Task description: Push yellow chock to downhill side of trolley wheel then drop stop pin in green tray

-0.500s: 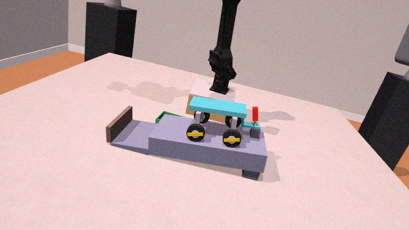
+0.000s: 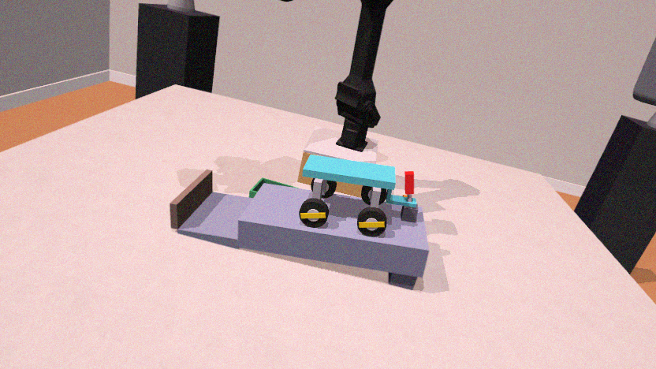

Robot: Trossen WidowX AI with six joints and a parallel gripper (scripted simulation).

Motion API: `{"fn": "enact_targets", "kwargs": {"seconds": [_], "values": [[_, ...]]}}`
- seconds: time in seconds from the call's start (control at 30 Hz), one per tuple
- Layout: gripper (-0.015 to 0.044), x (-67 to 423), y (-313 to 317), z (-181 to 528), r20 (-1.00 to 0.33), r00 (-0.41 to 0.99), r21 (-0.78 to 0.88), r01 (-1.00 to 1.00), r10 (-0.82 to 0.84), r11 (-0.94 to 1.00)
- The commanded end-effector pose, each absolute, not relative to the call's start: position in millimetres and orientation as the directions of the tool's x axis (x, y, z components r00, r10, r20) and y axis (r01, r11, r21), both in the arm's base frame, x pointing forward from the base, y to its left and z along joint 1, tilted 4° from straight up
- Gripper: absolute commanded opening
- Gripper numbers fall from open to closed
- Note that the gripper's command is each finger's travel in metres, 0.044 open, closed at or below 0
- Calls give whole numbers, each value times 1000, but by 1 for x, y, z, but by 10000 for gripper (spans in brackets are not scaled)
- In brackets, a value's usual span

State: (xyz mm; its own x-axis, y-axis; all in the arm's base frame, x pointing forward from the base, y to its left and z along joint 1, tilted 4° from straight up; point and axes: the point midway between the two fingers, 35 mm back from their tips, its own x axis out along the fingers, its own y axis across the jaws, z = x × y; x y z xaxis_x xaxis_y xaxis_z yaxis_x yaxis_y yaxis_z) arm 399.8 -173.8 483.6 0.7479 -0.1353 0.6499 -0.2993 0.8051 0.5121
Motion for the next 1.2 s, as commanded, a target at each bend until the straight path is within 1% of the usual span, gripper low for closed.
{"fn": "enact_targets", "kwargs": {"seconds": [0.0, 0.13, 0.3, 0.43, 0.57, 0.7, 0.87, 1.03, 1.17], "values": [[190, 429, -139, 453, 521, 846, 665, -316, -116, 677], [190, 451, -102, 420, 381, 922, 785, -281, -73, 552], [190, 467, -50, 376, 191, 982, 896, -177, 6, 408], [190, 469, -7, 338, 31, 996, 948, -55, 82, 314], [190, 462, 36, 301, -127, 979, 965, 85, 159, 249], [190, 445, 76, 265, -283, 932, 948, 235, 229, 214], [190, 413, 120, 221, -467, 833, 883, 421, 297, 209], [190, 369, 155, 181, -634, 698, 773, 586, 332, 243], [190, 328, 174, 153, -750, 574, 659, 695, 329, 289]]}}
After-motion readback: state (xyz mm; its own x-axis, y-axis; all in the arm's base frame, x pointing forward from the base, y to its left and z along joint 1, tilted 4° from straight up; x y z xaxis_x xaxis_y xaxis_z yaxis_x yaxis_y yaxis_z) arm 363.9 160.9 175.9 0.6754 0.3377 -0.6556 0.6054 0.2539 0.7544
